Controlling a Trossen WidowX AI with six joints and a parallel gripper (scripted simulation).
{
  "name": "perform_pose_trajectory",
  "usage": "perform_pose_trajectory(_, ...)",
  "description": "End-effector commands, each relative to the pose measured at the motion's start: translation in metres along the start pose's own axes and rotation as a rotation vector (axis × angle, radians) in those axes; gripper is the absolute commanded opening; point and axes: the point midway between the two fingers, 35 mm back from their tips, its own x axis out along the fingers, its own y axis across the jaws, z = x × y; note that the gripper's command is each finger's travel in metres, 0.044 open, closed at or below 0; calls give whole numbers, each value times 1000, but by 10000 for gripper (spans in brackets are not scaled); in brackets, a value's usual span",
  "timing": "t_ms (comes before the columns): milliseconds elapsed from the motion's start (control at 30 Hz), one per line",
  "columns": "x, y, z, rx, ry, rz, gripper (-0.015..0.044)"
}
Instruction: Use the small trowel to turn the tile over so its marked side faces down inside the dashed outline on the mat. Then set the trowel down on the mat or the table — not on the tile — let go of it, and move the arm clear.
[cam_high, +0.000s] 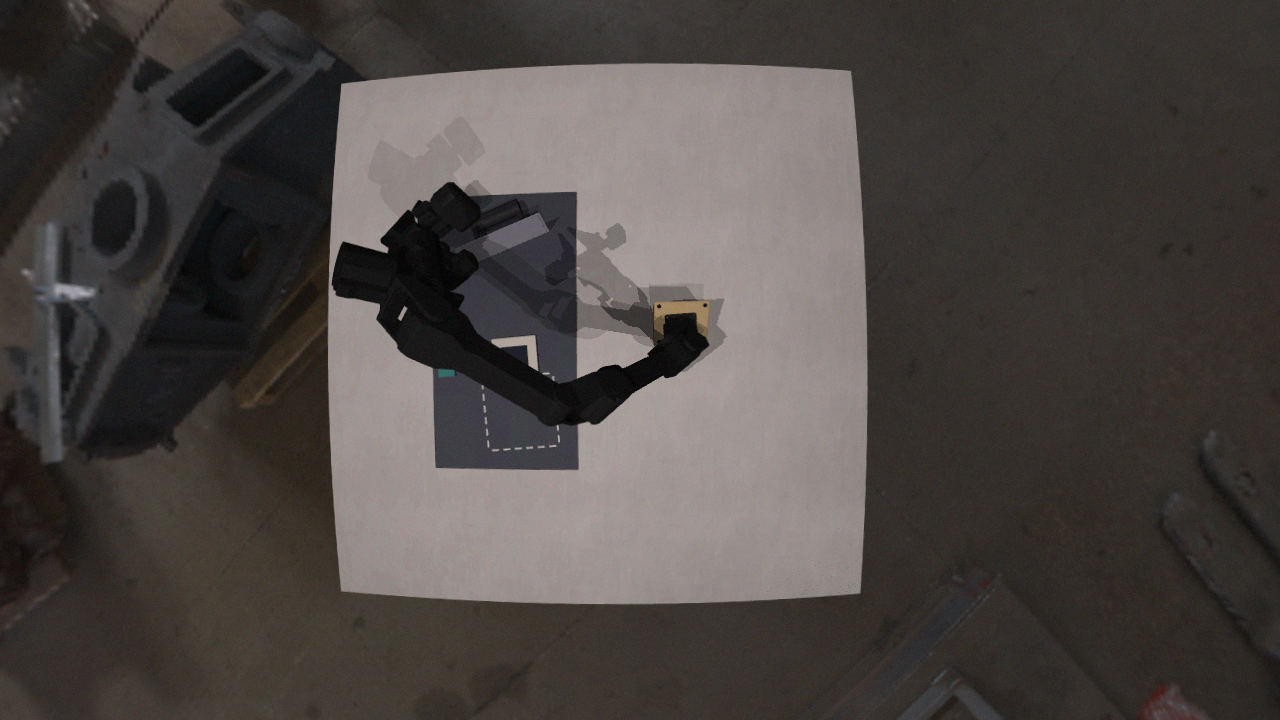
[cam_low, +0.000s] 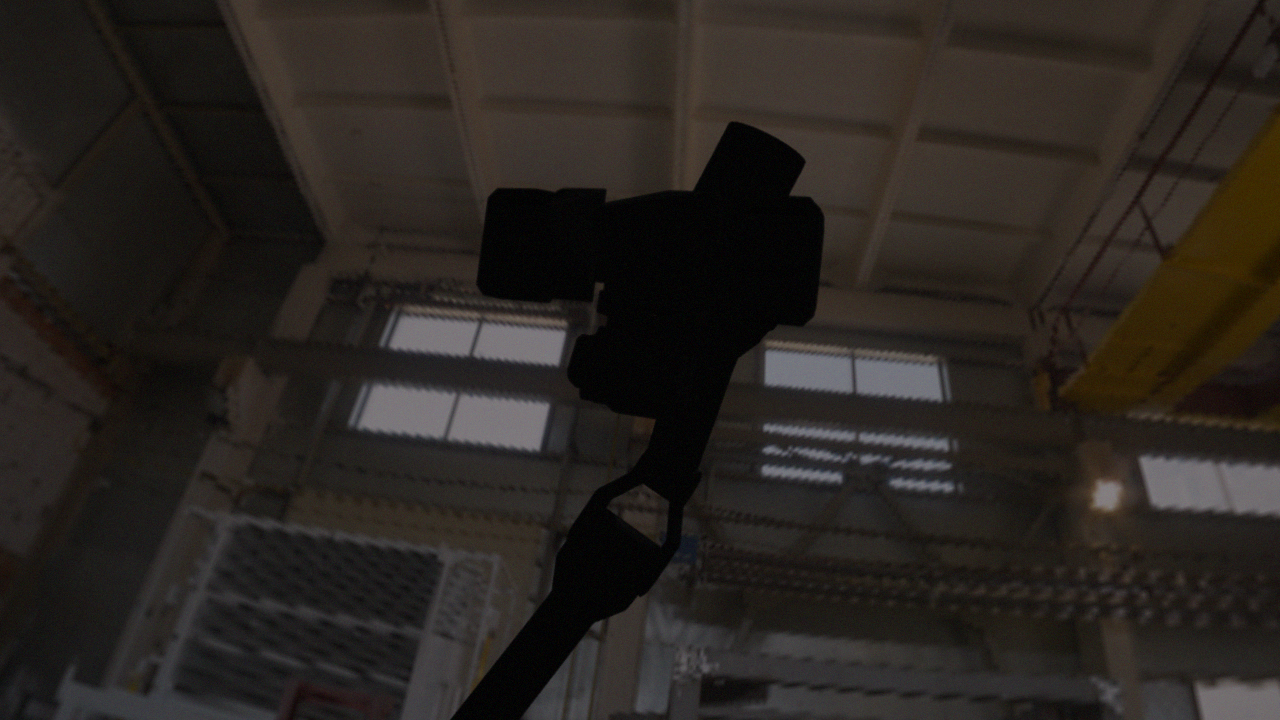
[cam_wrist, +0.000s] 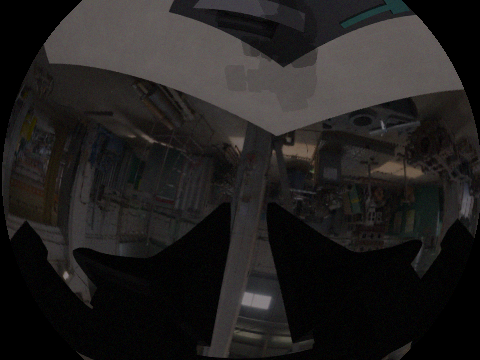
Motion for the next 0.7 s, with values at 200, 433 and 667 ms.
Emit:
perform_pose_trajectory(200, 84, 28, 54, 32, -331, -4, 100)
perform_pose_trajectory(433, 131, 50, 100, 89, -561, -19, 100)
perform_pose_trajectory(667, 168, 69, 148, 169, -784, -44, 100)
